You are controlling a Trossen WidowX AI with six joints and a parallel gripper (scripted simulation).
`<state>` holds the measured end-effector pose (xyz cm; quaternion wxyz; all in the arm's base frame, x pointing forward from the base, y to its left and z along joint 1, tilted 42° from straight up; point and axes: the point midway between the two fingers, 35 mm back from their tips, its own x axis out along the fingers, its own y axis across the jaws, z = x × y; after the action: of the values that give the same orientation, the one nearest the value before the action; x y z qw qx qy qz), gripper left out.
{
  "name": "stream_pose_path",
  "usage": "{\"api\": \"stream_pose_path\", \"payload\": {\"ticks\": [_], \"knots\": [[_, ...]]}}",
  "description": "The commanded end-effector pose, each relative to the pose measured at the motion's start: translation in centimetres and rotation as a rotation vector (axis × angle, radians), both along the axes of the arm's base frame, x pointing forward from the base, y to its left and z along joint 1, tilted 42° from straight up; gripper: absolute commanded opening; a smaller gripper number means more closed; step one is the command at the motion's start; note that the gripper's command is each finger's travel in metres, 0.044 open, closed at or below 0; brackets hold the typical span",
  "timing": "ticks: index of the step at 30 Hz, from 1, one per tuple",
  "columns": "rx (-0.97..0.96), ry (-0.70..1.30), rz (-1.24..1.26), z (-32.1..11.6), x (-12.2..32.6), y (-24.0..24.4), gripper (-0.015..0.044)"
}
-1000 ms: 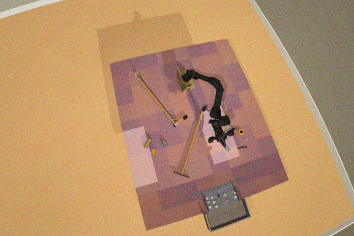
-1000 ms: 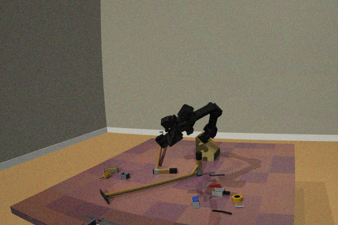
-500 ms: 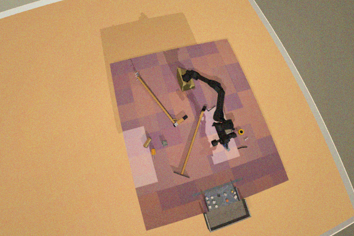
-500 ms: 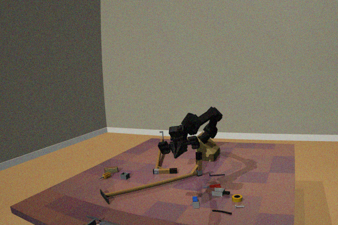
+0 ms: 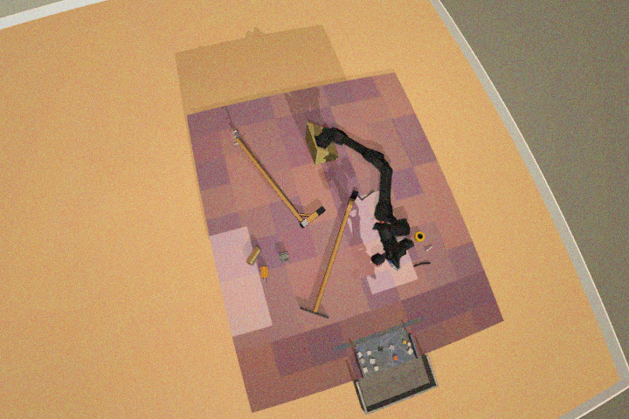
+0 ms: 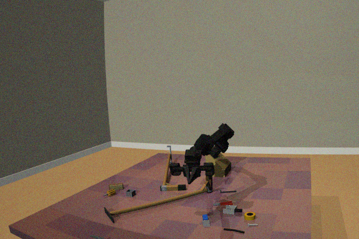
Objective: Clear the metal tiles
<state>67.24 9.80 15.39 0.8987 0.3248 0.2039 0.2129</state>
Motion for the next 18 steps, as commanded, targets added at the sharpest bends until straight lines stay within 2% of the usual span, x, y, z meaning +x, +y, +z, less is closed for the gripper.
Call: {"api": "stream_pose_path", "payload": {"ticks": [1, 18], "knots": [[-0.016, -0.012, -0.006, 0.0, 0.2, -0.3, 0.0], [-0.015, -0.012, -0.006, -3.0, 0.7, 2.6, 0.0]]}}
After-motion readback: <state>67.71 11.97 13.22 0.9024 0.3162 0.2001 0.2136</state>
